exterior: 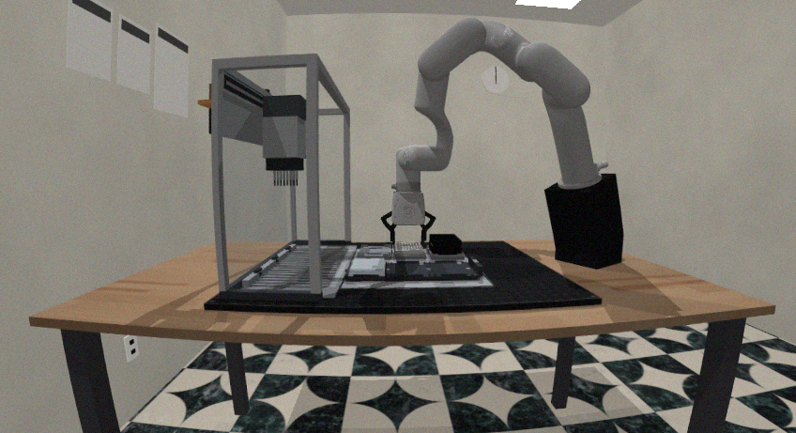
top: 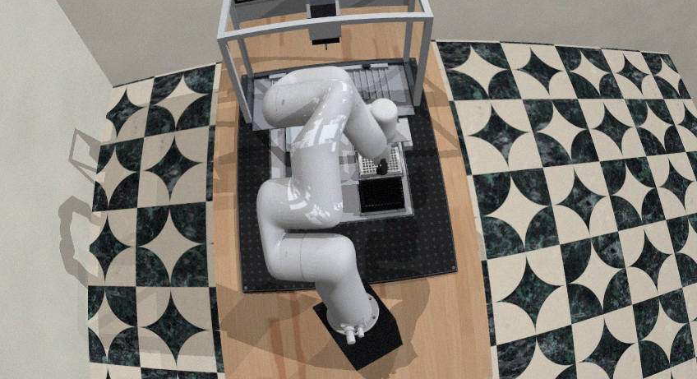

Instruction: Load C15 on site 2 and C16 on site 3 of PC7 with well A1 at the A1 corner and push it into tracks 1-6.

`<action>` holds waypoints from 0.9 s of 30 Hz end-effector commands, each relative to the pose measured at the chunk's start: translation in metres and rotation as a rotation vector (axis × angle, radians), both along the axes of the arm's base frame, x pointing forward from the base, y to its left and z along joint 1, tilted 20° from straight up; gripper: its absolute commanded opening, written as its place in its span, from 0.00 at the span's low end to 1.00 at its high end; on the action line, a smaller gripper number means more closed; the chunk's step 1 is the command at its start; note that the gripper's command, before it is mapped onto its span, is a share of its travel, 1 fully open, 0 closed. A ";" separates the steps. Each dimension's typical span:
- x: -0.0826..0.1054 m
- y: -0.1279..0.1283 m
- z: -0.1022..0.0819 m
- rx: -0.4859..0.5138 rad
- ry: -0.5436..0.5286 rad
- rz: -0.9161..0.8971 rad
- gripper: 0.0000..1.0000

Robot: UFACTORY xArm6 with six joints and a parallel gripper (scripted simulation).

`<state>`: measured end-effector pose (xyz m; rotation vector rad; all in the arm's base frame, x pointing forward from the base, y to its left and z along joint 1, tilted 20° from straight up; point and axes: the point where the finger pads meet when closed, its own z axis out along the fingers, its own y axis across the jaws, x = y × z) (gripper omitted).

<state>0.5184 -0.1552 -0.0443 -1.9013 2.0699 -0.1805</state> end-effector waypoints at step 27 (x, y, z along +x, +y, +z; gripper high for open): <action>0.005 0.001 -0.011 -0.001 -0.003 -0.001 1.00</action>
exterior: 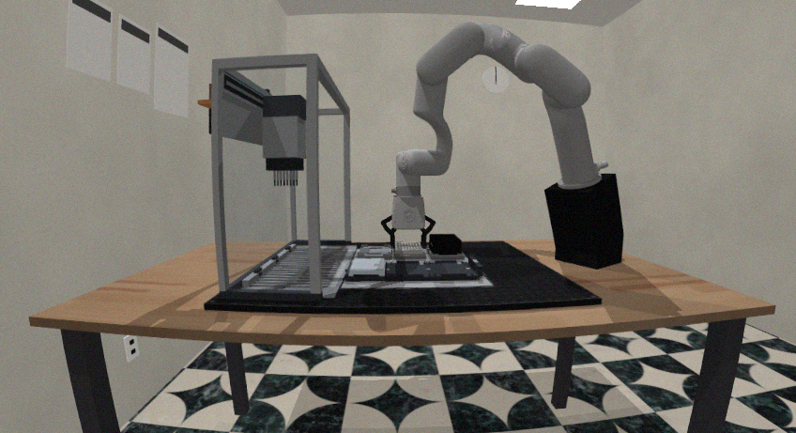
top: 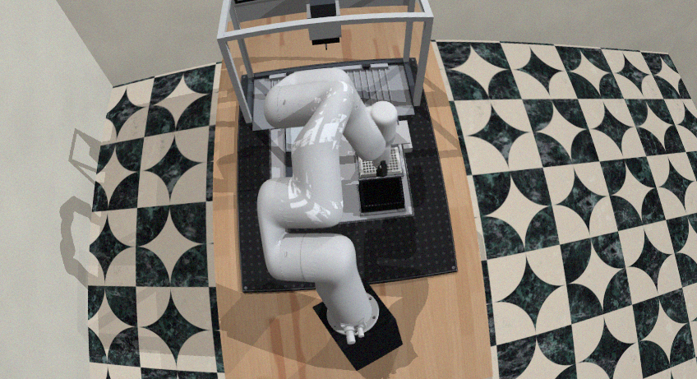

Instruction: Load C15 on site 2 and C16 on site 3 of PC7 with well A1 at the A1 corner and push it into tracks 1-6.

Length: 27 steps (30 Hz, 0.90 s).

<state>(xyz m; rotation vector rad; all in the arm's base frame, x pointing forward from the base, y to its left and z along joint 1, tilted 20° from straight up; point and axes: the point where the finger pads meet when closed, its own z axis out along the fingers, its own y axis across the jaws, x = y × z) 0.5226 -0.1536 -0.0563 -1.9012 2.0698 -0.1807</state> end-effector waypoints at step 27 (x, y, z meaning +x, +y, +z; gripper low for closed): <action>0.001 -0.001 0.002 -0.001 -0.003 0.000 0.00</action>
